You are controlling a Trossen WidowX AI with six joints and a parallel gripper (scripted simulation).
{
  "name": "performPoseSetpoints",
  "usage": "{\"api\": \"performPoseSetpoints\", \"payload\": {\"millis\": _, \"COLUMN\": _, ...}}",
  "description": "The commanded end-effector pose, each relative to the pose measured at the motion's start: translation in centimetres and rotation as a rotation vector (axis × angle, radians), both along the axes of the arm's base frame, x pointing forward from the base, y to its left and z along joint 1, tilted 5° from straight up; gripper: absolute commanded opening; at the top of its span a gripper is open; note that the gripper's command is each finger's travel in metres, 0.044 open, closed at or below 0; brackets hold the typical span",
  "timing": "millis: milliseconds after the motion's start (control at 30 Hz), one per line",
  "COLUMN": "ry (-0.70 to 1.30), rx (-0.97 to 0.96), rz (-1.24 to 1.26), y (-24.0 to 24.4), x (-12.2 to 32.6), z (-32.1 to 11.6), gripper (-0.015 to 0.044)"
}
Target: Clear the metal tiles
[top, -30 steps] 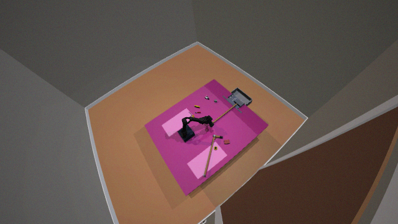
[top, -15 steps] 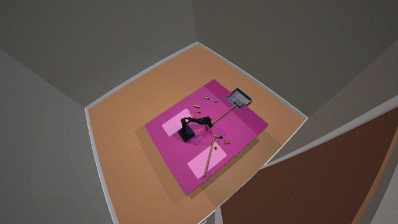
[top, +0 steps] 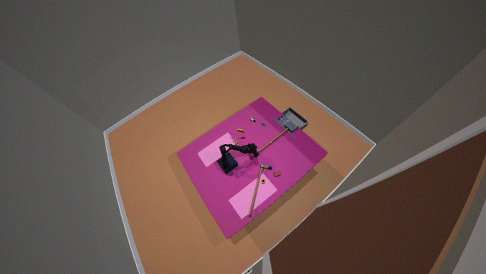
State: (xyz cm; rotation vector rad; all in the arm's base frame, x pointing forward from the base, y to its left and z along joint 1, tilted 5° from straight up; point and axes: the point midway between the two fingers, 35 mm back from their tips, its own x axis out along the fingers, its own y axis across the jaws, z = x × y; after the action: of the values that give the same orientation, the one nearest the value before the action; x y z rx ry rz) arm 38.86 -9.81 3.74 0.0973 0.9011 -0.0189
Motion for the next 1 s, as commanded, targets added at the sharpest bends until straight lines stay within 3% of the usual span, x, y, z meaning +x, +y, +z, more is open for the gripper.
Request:
{"api": "performPoseSetpoints", "payload": {"millis": 0, "ry": -0.014, "rx": 0.000, "rz": 0.006, "y": 0.1, "x": -0.3, "z": 0.4, "gripper": 0.0000}}
{"api": "performPoseSetpoints", "payload": {"millis": 967, "ry": -0.016, "rx": -0.001, "rz": 0.005, "y": 0.7, "x": -3.5, "z": 0.0, "gripper": 0.0000}}
